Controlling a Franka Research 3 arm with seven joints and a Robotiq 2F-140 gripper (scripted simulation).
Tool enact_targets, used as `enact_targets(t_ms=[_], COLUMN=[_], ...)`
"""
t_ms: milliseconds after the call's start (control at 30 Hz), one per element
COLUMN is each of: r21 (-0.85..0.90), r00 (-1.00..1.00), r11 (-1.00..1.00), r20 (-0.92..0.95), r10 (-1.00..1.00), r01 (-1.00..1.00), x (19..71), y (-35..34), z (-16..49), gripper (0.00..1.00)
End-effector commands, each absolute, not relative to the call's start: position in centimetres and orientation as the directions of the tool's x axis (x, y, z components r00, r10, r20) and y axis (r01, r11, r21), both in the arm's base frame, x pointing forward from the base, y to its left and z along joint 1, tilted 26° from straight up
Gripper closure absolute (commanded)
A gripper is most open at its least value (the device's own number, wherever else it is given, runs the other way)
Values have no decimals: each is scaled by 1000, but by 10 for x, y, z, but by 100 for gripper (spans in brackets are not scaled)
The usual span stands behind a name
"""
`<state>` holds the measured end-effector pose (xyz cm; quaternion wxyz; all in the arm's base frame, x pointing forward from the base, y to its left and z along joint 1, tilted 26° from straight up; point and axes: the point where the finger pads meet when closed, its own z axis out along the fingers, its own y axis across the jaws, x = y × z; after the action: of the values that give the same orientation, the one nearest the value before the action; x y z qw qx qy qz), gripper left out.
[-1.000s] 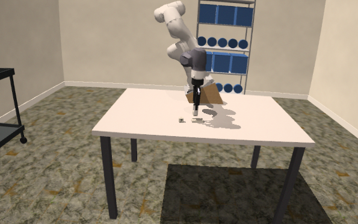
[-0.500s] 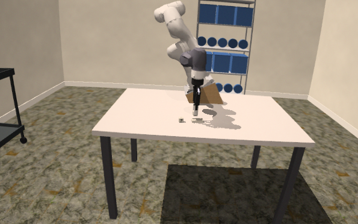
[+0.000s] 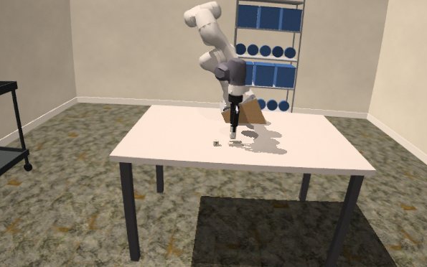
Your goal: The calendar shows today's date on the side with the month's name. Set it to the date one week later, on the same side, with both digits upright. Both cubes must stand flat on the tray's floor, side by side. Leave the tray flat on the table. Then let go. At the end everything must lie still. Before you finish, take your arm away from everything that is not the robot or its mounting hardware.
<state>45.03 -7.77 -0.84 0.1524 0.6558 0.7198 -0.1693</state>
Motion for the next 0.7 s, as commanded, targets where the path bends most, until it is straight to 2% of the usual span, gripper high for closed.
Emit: enact_targets(t_ms=[0, 667], r21=[-36, -36], r00=[-84, -84], r11=[76, 76], r20=[-441, -441], r10=[894, 894], r01=[996, 996], x=[452, 452], y=[-80, -86], z=[-11, -23], gripper=[84, 84])
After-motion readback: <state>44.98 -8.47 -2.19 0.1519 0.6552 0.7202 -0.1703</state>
